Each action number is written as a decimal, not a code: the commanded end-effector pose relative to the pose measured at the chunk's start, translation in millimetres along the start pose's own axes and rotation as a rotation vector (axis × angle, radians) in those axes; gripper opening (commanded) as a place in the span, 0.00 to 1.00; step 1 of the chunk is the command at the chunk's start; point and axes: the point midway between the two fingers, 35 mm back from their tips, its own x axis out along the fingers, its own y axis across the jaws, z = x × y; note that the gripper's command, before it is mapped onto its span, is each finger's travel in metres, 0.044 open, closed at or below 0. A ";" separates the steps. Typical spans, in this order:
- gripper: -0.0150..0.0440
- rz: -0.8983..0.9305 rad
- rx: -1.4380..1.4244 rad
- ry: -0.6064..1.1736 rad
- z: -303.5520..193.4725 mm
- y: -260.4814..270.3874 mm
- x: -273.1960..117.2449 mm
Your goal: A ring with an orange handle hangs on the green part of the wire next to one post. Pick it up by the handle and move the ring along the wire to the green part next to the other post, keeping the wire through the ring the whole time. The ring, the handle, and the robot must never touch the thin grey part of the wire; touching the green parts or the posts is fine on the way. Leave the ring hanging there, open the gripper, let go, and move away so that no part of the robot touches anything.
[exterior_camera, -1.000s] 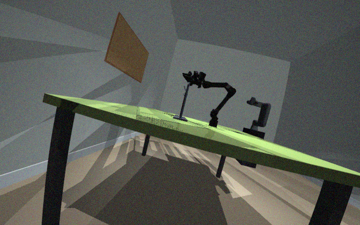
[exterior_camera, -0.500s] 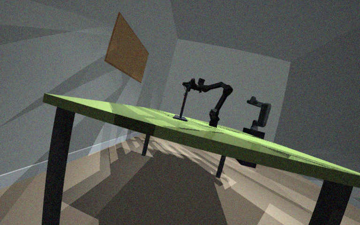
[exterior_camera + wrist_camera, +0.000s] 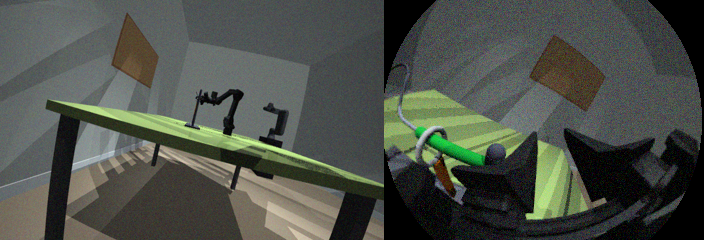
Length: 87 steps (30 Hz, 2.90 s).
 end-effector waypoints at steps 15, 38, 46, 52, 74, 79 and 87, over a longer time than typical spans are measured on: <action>0.53 0.278 0.440 -0.043 -140.0 144.6 -100.9; 0.53 0.218 0.568 -0.011 -104.6 179.6 -96.8; 0.53 0.148 0.586 -0.010 -87.5 175.6 -85.3; 0.53 0.148 0.586 -0.011 -87.6 175.4 -80.4; 0.53 0.147 0.586 -0.013 -86.5 177.0 -47.3; 0.53 0.147 0.586 -0.014 -85.9 178.2 -39.6; 0.53 0.147 0.586 -0.015 -84.5 180.6 -27.2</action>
